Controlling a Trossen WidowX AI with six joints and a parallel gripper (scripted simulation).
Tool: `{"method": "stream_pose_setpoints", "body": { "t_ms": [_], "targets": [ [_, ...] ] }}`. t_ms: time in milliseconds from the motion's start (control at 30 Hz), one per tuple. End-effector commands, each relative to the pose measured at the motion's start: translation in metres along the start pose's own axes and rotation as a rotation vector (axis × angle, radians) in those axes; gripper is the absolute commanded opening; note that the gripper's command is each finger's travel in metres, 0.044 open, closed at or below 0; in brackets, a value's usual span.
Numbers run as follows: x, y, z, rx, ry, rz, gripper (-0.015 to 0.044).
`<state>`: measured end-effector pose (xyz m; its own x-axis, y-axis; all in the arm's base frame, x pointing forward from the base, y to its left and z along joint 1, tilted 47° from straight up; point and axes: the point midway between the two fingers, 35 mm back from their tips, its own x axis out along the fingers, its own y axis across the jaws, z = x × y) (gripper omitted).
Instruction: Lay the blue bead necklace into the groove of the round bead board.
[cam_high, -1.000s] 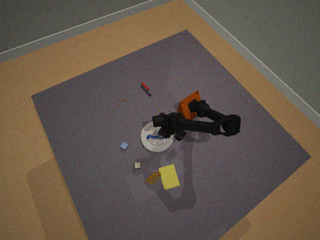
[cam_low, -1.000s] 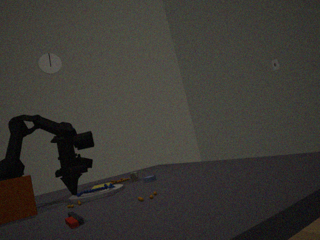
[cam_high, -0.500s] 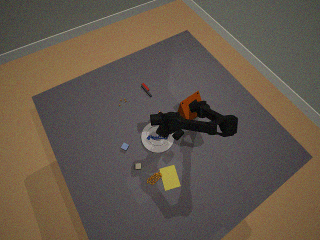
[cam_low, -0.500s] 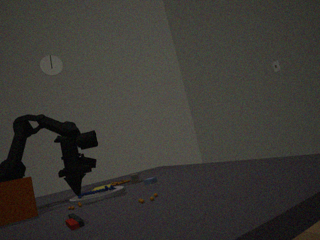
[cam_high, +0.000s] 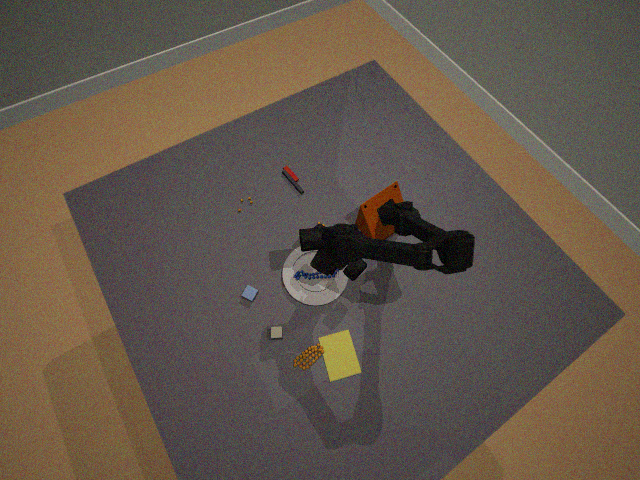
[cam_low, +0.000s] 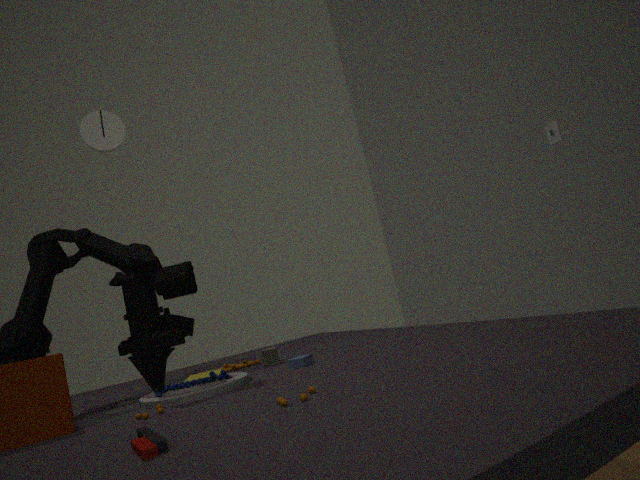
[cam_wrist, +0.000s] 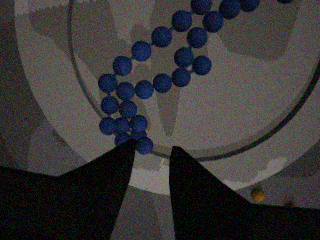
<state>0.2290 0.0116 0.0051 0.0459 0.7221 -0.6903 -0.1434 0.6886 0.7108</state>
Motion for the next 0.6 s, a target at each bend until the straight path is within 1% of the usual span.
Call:
{"method": "stream_pose_setpoints", "body": {
  "t_ms": [0, 300, 567],
  "targets": [
    [0.0002, 0.001, 0.0002, -0.003, 0.001, 0.003, 0.021],
    [-0.0009, 0.0001, 0.0, 0.002, 0.003, 0.003, 0.044],
    [-0.0009, 0.0001, 0.0, 0.001, 0.006, 0.006, 0.044]
  ]
}}
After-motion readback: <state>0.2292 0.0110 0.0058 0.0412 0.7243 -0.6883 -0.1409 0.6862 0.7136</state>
